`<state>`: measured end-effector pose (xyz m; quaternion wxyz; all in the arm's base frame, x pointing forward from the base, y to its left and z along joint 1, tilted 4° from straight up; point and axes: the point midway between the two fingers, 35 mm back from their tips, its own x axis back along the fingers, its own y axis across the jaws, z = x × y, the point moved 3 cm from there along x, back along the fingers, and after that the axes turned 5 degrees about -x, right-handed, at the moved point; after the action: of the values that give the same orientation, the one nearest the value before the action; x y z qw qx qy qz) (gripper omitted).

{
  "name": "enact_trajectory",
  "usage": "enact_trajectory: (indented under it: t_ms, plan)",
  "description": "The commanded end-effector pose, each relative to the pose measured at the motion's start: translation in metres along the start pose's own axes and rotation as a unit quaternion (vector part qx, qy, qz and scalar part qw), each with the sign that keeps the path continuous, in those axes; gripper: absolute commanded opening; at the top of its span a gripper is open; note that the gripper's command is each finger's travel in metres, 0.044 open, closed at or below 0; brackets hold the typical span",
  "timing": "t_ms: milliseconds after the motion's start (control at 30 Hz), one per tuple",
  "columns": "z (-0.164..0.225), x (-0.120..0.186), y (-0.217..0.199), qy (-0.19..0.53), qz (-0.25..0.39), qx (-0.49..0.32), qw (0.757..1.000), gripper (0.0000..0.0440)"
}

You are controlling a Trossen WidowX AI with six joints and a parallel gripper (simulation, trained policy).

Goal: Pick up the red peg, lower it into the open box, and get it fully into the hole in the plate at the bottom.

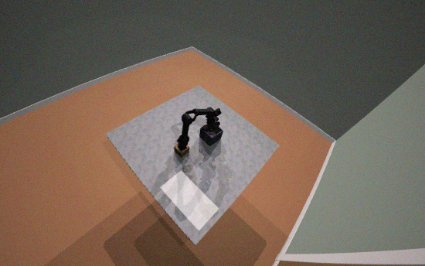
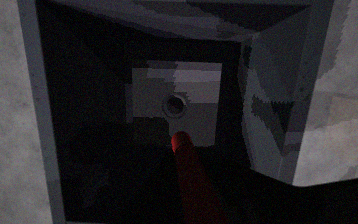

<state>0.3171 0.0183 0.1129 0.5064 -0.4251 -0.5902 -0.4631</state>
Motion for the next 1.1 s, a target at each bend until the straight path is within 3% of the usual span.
enact_trajectory:
  t_ms: [0, 667, 900, 1067]
  plan:
    - [-0.002, -0.010, 0.001, 0.008, 0.005, 0.001, 1.000, 0.0015]
    - [-0.014, -0.055, 0.003, 0.016, 0.021, 0.022, 0.999, 0.0001]
    - [-0.015, -0.067, 0.002, 0.016, 0.036, 0.033, 0.999, 0.0093]
    - [-0.008, -0.068, 0.002, 0.042, 0.043, 0.029, 0.998, 0.0088]
